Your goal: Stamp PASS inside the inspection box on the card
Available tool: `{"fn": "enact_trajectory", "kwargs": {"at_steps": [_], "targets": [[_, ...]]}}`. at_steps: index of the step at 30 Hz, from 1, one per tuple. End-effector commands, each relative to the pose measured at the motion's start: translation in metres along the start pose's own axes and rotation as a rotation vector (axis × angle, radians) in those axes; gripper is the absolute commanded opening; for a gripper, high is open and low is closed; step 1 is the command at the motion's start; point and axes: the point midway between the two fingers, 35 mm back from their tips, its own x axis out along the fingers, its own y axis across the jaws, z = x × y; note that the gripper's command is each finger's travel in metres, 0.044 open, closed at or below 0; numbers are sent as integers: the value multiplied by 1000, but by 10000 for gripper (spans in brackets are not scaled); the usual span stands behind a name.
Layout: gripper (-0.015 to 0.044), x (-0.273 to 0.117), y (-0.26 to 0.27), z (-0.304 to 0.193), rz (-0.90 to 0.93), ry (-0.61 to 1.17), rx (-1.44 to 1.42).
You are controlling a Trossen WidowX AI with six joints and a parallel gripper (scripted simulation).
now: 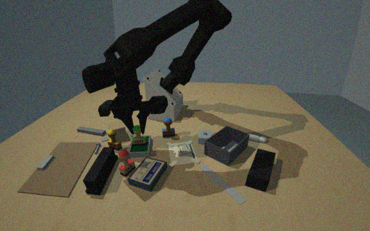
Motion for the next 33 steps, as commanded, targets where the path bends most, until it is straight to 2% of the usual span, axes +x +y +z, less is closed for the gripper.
{"fn": "enact_trajectory", "kwargs": {"at_steps": [1, 33], "targets": [[0, 2, 0, 1, 4, -4, 3], [0, -4, 1, 1, 3, -4, 3]]}}
